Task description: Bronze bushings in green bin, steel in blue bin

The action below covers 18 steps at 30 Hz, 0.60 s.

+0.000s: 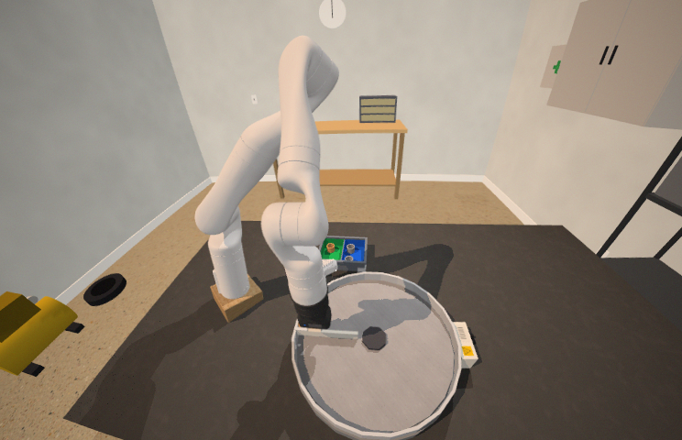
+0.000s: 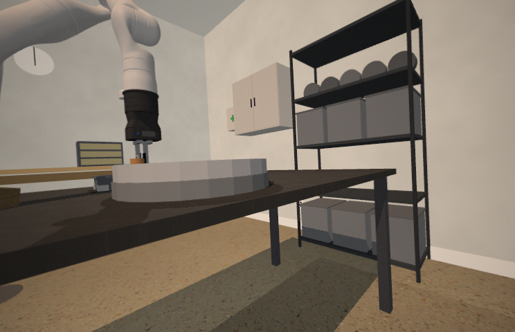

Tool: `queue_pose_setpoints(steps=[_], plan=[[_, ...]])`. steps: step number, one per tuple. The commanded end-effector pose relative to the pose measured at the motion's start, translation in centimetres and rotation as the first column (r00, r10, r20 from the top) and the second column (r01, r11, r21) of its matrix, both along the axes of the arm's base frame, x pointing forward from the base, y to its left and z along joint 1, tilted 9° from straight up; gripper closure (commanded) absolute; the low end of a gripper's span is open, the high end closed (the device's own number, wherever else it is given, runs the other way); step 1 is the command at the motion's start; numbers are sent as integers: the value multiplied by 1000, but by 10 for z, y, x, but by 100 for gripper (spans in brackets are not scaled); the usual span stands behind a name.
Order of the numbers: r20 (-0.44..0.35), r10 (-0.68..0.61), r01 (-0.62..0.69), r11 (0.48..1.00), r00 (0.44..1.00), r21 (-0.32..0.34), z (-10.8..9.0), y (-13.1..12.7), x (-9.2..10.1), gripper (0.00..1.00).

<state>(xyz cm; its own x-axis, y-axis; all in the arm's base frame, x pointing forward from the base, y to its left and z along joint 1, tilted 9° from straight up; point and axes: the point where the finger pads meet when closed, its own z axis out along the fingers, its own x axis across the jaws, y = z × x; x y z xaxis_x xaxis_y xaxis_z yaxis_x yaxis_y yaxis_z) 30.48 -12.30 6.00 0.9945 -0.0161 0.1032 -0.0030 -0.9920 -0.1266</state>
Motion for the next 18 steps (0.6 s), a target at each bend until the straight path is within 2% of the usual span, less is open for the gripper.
queue_pose_setpoints(steps=[1, 18], plan=[[2, 1, -1, 1000, 1000, -1, 1, 0, 0, 100], [2, 1, -1, 1000, 1000, -1, 6, -1, 0, 100]])
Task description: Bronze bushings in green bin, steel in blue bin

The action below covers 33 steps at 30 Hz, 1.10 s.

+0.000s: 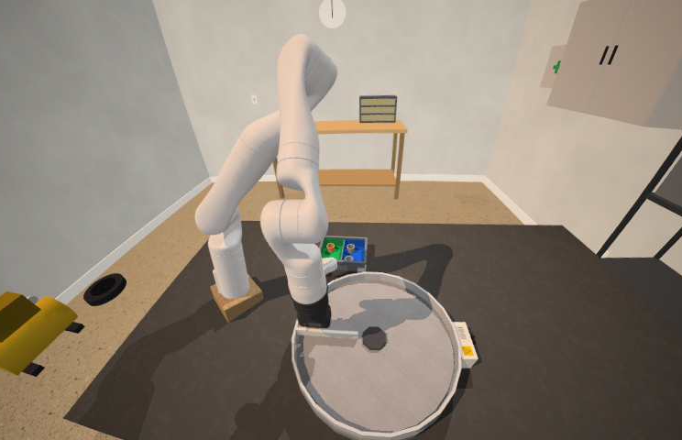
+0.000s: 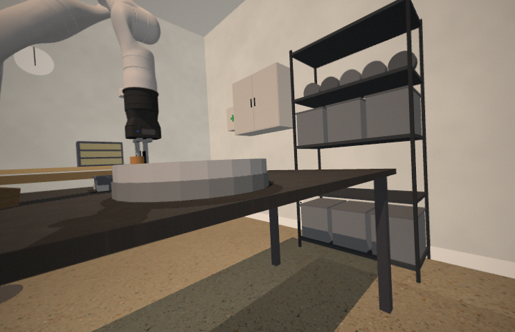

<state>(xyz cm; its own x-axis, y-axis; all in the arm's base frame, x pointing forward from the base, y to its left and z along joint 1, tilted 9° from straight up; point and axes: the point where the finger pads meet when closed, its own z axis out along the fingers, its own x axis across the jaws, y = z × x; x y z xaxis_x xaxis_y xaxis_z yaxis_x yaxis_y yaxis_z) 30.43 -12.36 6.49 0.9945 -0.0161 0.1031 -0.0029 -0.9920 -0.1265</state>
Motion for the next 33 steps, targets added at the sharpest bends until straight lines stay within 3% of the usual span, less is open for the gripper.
queue_pose_setpoints(steps=[1, 28, 33], plan=[[2, 1, -1, 1000, 1000, -1, 2, 0, 0, 100], [2, 1, -1, 1000, 1000, -1, 8, -1, 0, 100], [2, 1, -1, 1000, 1000, -1, 32, -4, -3, 100]])
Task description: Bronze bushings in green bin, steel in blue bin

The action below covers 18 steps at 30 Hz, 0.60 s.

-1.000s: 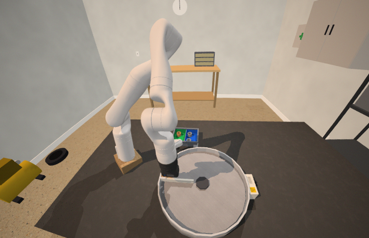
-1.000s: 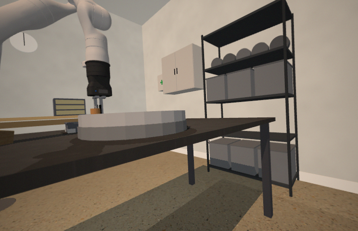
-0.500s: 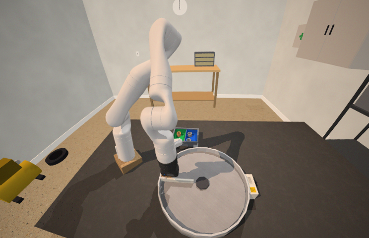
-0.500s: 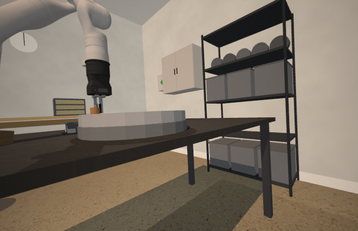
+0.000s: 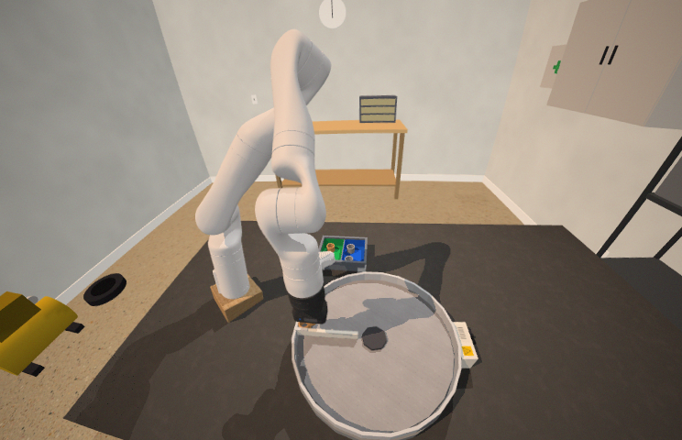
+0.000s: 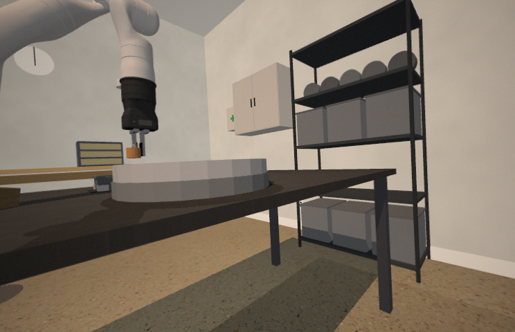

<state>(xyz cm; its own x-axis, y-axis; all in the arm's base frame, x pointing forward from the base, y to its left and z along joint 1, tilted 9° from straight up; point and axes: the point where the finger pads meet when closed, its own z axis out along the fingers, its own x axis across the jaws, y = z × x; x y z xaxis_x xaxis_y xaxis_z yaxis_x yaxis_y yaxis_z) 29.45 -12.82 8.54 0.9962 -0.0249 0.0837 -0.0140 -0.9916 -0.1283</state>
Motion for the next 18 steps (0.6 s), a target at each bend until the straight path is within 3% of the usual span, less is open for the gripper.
queue_pose_setpoints(steps=[1, 7, 10, 18], plan=[[21, 9, -9, 1000, 1000, -3, 12, 0, 6, 100], [21, 9, -9, 1000, 1000, -3, 22, -1, 5, 100], [22, 9, -9, 1000, 1000, -3, 36, -3, 4, 100], [22, 9, -9, 1000, 1000, -3, 36, -3, 4, 100]])
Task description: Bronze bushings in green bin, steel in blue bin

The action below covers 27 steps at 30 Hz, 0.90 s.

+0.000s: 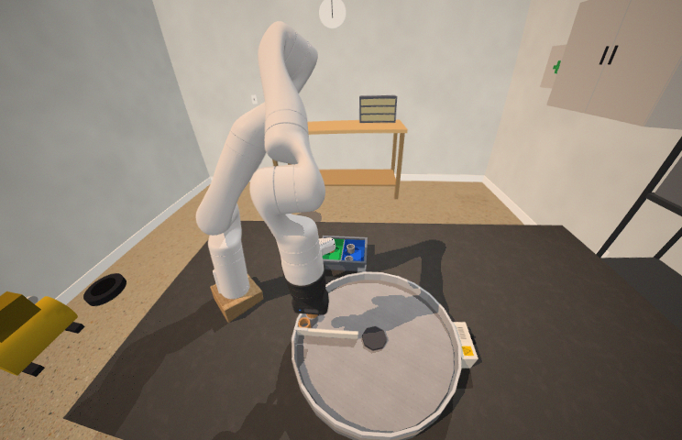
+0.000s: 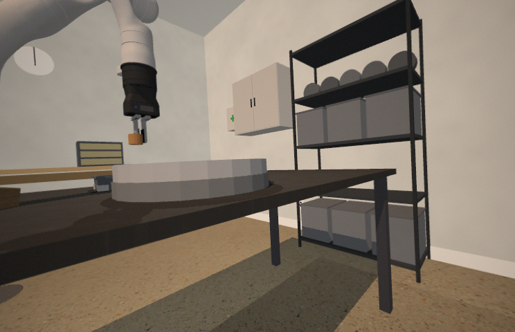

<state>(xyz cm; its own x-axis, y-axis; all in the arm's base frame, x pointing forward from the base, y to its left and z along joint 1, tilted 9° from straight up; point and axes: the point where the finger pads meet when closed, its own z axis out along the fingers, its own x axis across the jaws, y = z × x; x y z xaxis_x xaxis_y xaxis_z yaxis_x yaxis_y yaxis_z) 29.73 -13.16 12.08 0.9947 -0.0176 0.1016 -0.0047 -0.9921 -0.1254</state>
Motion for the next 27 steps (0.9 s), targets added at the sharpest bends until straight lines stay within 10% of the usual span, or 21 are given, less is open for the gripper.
queue_pose_setpoints(steps=[1, 27], plan=[[4, 2, -2, 1000, 1000, 0, 1, 1, 1, 100], [3, 2, -2, 1000, 1000, 0, 18, 141, -7, 100]])
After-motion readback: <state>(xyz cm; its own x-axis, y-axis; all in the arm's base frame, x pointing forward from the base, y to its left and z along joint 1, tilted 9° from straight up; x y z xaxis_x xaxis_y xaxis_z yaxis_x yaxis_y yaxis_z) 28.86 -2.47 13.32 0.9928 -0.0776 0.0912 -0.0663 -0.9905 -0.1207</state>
